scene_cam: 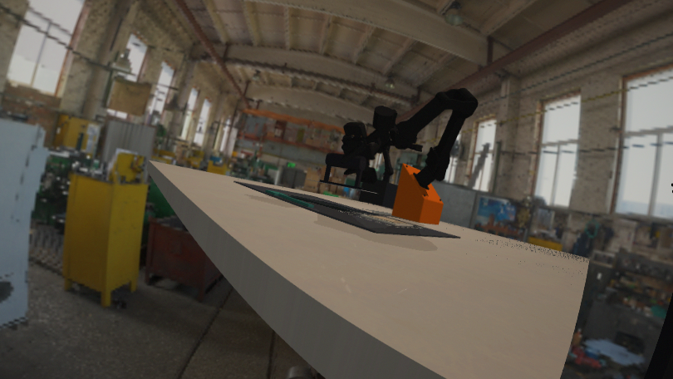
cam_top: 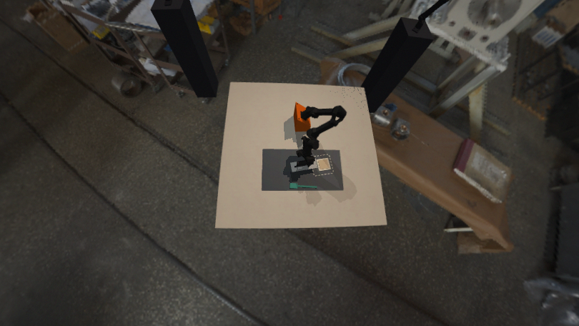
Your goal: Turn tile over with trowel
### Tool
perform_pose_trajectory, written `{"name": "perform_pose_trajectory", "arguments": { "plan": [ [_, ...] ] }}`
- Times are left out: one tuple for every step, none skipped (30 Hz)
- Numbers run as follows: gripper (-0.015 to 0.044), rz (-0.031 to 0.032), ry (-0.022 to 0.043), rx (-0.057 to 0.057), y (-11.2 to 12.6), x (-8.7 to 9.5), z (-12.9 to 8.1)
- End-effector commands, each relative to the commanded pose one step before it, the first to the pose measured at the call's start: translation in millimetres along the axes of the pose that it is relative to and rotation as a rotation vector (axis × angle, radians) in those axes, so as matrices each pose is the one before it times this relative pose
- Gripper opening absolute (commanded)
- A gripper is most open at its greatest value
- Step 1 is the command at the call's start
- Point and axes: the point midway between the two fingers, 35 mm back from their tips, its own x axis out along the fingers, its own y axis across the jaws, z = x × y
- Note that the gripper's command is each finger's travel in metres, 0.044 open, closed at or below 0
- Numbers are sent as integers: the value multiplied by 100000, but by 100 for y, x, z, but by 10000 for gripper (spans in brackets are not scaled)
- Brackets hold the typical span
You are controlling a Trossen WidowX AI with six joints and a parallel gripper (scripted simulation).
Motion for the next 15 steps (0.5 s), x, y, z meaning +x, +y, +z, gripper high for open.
{"name": "perform_pose_trajectory", "arguments": {
  "plan": [
    [0, 2010, -819, -1201, 1262, -626, 1572],
    [0, -19, 81, 92, 139, -117, 356],
    [0, -5, 91, 96, 138, -123, 355],
    [0, 9, 101, 101, 137, -129, 355],
    [0, 24, 111, 105, 136, -135, 354],
    [0, 39, 121, 109, 135, -141, 353],
    [0, 54, 131, 113, 134, -147, 353],
    [0, 69, 138, 115, 131, -151, 348],
    [0, 63, 113, 91, 101, -121, 268],
    [0, 42, 70, 56, 60, -74, 160],
    [0, 15, 24, 19, 20, -25, 53],
    [0, 0, 0, 0, 0, 0, 0],
    [0, 0, 0, 0, 0, 0, 0],
    [0, 0, 0, 0, 0, 0, 0],
    [0, 0, 0, 0, 0, 0, 0]
  ]
}}
